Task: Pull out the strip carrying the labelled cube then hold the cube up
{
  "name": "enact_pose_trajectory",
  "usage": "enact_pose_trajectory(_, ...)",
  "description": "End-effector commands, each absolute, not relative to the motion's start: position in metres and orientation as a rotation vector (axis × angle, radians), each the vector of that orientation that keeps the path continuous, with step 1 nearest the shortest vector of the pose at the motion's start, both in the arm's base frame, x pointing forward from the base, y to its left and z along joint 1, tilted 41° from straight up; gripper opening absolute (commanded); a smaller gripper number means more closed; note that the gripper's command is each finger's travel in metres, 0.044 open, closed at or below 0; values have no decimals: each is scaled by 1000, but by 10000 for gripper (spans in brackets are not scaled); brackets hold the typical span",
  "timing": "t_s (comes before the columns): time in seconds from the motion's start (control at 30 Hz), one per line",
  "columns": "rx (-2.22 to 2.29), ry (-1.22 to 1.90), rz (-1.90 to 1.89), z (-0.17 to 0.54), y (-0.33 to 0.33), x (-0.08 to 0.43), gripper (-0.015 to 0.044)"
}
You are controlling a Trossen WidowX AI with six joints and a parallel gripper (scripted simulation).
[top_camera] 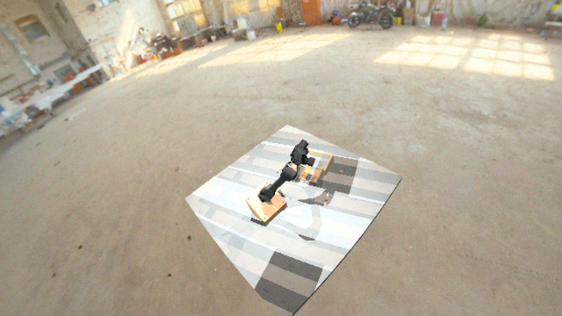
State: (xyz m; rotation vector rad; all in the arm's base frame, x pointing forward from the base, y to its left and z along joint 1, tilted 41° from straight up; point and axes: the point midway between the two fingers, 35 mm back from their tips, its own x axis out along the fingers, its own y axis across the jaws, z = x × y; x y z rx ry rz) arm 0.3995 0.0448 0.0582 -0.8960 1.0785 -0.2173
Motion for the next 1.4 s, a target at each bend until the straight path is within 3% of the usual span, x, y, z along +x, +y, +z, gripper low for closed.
enact_pose_trajectory(0.0, -905, 1229, -235, 56, 19, 414, 0)
enact_pose_trajectory(0.27, -885, 1504, -257, 60, -34, 424, 0)
enact_pose_trajectory(1.37, -885, 1504, -257, 27, -64, 427, 0)
